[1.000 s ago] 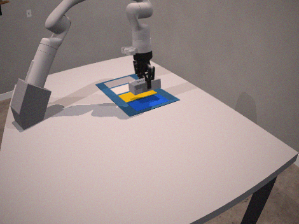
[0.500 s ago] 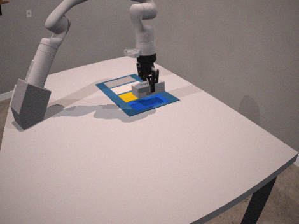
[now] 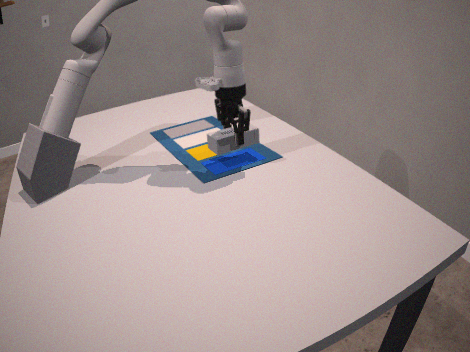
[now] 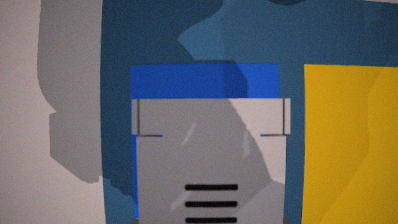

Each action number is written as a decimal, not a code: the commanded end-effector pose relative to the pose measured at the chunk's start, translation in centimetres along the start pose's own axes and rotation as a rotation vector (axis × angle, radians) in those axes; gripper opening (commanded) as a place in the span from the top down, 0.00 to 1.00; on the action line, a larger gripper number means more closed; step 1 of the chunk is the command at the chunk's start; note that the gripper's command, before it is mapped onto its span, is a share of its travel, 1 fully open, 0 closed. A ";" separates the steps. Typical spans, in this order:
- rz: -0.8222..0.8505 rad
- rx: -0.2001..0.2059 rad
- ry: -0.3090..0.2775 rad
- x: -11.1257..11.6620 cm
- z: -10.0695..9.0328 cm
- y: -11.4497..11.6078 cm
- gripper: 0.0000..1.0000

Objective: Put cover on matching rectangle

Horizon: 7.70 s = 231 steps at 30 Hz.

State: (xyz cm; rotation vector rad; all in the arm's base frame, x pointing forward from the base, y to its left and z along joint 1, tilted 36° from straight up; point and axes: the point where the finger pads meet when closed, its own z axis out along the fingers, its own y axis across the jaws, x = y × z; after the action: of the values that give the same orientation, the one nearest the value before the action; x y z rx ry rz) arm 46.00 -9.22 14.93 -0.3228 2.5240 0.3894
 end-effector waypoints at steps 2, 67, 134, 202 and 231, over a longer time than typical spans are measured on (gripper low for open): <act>-0.009 0.000 0.002 0.1 -0.1 -0.2 1.00; -0.005 -0.005 0.007 0.9 1.7 -0.3 1.00; -0.009 0.000 0.002 0.3 3.0 -0.6 1.00; -0.009 0.001 0.001 0.4 3.8 -0.5 1.00; -0.009 0.000 0.002 0.5 3.8 -0.5 0.00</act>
State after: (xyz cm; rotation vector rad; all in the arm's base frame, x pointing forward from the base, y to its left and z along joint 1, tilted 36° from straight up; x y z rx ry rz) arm 47.65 -8.20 11.55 -0.3334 2.5245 0.3894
